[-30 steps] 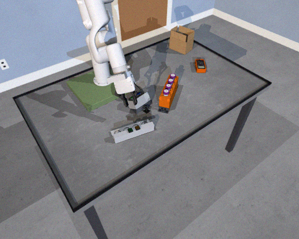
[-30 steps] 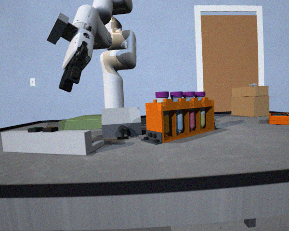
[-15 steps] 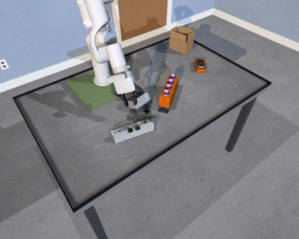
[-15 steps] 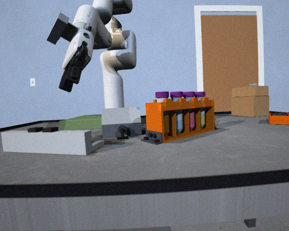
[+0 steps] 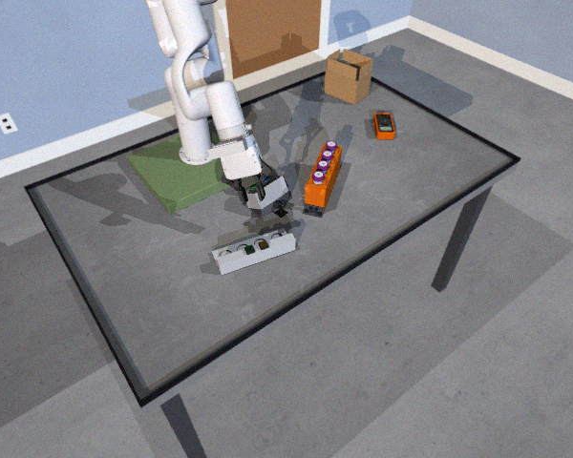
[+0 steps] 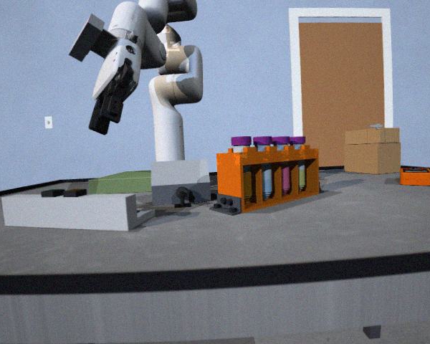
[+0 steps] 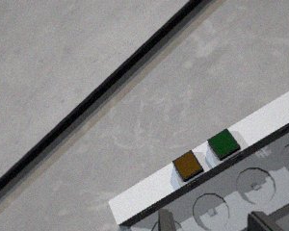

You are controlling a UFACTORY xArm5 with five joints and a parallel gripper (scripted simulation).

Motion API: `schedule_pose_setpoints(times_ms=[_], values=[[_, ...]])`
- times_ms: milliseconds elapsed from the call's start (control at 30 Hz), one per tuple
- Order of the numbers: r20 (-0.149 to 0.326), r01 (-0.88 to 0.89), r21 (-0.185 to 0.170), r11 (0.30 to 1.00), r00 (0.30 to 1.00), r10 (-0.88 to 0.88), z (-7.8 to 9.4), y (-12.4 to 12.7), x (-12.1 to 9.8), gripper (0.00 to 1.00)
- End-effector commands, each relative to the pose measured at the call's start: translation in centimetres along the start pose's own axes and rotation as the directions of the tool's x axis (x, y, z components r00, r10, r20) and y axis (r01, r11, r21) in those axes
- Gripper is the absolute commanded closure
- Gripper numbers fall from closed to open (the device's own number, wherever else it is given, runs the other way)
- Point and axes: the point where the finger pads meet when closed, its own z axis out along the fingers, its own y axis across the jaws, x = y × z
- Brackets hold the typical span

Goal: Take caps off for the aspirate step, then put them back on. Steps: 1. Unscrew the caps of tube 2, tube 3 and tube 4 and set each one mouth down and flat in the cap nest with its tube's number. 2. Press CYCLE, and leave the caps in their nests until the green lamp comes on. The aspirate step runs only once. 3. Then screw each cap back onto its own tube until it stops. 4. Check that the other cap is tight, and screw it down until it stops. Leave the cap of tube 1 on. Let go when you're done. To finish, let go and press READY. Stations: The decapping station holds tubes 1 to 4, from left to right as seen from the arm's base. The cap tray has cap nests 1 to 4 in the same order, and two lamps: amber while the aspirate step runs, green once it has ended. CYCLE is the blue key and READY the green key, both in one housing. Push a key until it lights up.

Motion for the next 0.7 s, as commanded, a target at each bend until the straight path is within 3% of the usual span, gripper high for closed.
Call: schedule_pose_setpoints(times_ms=[0,267,367,667], values=[[0.076,0.125,-0.043,0.991,0.990,-0.122,-0.5,-1.4,1.2,0.54],[0.192,0.298,-0.068,0.952,0.940,-0.280,-2.1,-3.1,2.0,0.54],[0.212,0.324,-0.069,0.943,0.929,-0.304,-2.5,-3.4,2.1,0.54],[0.353,0.510,-0.046,0.859,0.813,-0.464,-5.5,-5.0,2.5,0.54]])
